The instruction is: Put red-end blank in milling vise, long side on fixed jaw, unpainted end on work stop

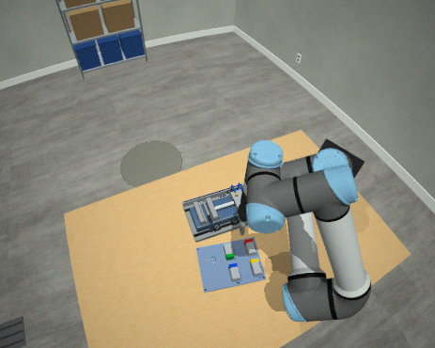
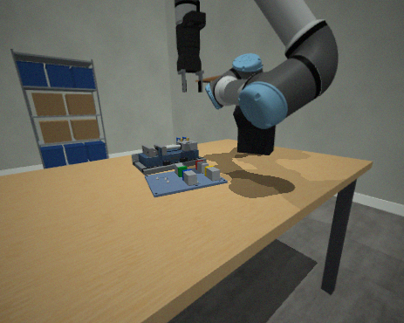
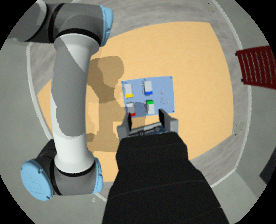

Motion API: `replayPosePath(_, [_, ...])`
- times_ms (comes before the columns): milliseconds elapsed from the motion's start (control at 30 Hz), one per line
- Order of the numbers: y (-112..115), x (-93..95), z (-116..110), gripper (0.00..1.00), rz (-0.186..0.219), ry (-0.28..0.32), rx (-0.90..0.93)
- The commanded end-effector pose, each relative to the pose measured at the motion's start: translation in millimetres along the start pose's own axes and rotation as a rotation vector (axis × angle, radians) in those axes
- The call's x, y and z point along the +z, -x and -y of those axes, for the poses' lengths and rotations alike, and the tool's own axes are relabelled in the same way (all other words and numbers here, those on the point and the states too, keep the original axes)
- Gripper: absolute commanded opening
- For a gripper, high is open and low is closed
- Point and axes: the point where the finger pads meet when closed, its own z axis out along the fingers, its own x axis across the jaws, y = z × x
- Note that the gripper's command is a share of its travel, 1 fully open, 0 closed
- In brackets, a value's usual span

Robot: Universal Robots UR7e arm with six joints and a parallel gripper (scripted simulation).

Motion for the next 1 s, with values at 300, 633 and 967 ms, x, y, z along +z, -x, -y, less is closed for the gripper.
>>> replayPosePath(300, [-0.5,2.7,-1.0,1.00,0.000,-0.002,0.000])
replayPosePath(633, [-0.5,2.7,-1.0,1.00,0.000,-0.002,0.000])
replayPosePath(967, [-2.7,4.2,-2.9,1.00,-0.001,-0.005,-0.233])
